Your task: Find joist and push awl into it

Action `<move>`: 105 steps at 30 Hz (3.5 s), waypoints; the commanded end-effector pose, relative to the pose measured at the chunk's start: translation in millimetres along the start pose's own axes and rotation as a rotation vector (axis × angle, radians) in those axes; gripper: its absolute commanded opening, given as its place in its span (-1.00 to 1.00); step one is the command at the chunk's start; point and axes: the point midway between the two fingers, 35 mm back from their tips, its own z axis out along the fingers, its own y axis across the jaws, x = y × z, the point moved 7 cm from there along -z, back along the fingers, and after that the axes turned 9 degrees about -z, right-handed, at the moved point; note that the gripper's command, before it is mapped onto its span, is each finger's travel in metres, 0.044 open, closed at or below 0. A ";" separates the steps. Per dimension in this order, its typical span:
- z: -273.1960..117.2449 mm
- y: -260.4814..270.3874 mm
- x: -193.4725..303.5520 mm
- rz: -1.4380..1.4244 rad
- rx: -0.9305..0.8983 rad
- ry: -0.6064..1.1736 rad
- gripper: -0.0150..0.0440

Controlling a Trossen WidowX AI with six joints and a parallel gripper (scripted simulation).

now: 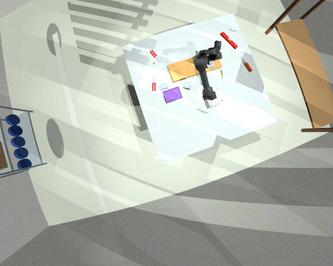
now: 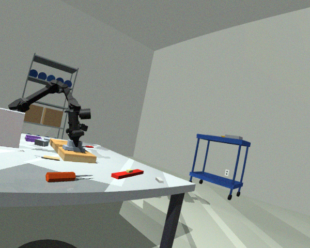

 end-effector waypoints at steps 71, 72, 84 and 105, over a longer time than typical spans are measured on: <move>0.2 155.3 -25.4 0.002 -0.017 -0.001 -0.49; 0.2 157.4 -25.8 0.002 -0.017 -0.001 -0.49; -0.2 181.7 -29.8 0.002 -0.018 -0.001 -0.49; -1.0 224.5 -36.9 0.003 -0.020 -0.001 -0.49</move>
